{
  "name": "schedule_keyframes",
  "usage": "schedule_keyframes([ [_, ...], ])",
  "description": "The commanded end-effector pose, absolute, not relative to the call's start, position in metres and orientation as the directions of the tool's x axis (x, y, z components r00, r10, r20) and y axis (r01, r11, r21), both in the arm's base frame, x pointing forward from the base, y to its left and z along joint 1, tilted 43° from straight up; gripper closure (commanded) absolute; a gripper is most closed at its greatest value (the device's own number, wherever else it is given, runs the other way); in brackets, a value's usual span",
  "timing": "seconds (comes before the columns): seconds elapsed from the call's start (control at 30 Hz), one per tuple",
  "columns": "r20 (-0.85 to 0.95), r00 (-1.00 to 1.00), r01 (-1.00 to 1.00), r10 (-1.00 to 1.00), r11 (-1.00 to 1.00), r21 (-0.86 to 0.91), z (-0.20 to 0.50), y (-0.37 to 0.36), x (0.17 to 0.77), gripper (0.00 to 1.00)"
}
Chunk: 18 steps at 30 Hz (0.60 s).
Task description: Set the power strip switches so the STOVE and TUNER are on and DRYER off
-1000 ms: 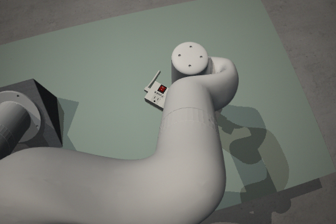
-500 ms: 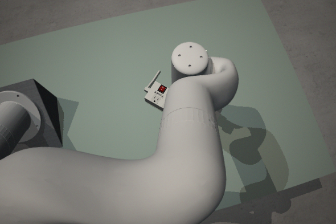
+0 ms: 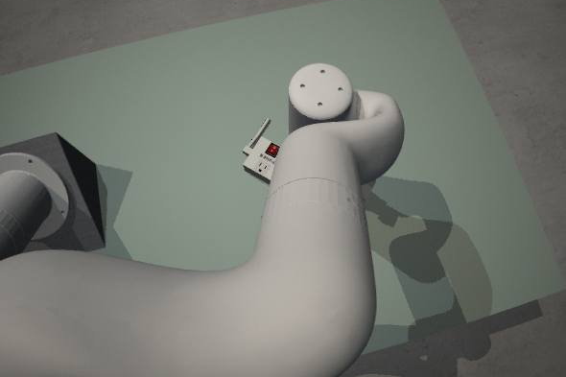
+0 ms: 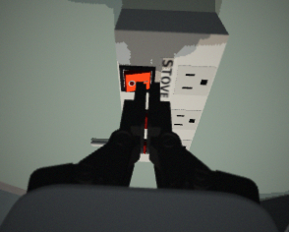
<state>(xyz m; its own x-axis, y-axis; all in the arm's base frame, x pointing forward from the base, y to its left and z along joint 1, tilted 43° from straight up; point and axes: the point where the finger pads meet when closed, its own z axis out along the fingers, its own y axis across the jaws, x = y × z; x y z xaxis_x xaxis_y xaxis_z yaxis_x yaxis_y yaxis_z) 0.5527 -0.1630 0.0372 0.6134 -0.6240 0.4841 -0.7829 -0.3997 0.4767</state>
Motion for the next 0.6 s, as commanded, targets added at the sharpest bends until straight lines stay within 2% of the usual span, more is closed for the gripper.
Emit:
schedule_keyframes([
  [0.0,0.486,0.613,-0.784,-0.623,-0.400,0.476,0.0480,-0.1537,0.5552,1.00],
  [0.57,0.486,0.613,-0.784,-0.623,-0.400,0.476,0.0525,-0.1496,0.5558,1.00],
])
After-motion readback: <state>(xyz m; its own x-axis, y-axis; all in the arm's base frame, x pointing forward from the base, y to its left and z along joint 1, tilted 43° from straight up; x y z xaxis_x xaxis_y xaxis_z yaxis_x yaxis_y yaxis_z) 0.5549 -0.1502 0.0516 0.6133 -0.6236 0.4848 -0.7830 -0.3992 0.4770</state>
